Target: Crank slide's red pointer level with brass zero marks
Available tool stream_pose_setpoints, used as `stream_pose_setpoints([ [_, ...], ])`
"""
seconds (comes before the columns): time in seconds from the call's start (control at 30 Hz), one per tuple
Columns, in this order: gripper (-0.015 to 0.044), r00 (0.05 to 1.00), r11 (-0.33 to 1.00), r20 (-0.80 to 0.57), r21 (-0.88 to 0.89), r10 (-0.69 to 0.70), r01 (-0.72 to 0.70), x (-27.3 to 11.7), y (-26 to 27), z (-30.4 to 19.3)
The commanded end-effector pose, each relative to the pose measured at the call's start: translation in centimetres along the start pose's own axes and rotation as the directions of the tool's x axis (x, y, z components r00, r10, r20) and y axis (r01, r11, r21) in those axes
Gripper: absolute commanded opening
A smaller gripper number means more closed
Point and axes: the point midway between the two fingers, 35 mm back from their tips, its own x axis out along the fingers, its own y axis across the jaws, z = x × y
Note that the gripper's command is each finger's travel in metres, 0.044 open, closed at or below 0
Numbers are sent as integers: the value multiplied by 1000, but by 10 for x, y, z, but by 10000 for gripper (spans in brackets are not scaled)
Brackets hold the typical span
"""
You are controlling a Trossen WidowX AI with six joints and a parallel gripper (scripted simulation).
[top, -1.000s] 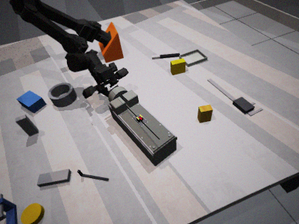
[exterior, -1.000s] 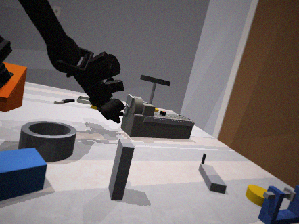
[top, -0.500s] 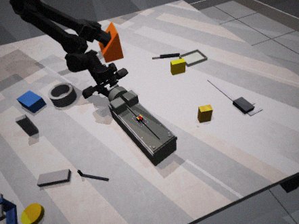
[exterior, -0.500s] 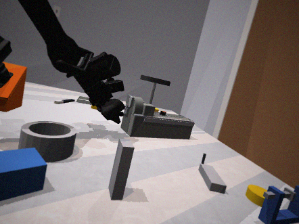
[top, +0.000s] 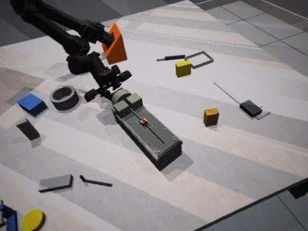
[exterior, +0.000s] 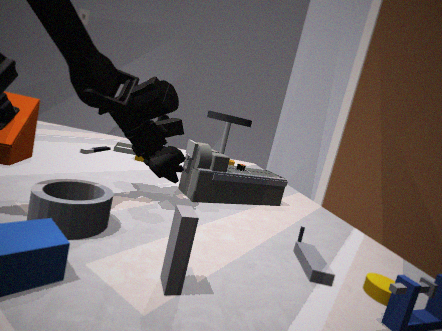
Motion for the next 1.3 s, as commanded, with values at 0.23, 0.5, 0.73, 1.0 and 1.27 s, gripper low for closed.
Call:
stream_pose_setpoints([
  [0.23,0,1000,1000,-4,8,-25,25,0,-10,0],
  [0.5,0,1000,1000,-4,8,-25,25,0,-11,0],
  [0.73,0,1000,1000,-4,8,-25,25,-1,-11,0],
  [1.0,0,1000,1000,-4,8,-25,25,-1,-12,0],
  [1.27,0,1000,1000,-4,8,-25,25,-1,-13,0],
])
